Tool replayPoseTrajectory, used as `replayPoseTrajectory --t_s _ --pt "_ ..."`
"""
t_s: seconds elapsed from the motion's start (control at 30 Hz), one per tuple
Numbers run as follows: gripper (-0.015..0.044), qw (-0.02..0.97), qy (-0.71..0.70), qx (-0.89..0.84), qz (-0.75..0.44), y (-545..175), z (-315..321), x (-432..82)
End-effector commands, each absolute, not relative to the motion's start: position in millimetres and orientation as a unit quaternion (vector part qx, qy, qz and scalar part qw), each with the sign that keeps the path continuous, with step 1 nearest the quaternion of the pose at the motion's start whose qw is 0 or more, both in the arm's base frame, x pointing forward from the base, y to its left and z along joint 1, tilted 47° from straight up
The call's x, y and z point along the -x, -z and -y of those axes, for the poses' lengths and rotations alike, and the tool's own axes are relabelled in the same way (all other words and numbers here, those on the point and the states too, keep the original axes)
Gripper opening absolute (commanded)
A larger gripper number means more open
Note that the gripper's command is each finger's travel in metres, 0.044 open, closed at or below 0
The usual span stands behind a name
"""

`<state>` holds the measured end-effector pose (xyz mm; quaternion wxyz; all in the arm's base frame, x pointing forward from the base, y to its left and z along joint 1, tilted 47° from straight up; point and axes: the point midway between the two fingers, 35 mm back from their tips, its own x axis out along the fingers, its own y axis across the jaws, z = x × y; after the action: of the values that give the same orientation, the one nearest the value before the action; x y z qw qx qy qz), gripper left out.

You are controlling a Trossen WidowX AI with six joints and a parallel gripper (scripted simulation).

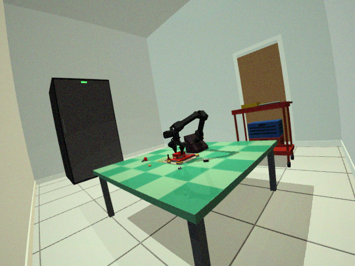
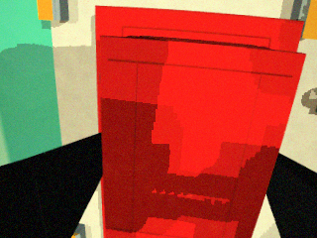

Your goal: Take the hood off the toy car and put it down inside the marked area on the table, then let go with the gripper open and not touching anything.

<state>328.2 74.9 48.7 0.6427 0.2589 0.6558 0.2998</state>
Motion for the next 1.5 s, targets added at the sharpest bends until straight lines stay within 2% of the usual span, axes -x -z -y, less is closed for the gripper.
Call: replayPoseTrajectory --t_s 0.0,0.57,1.47 --pt "0.0 0.645 -0.3 -0.256 -0.655 -51.6 -71.7 -329.1" --pt "0.0 0.645 -0.299 -0.255 -0.655 -83.9 -37.2 -330.7" --pt "0.0 0.649 -0.29 -0.25 -0.657 22.2 68.4 -329.2"
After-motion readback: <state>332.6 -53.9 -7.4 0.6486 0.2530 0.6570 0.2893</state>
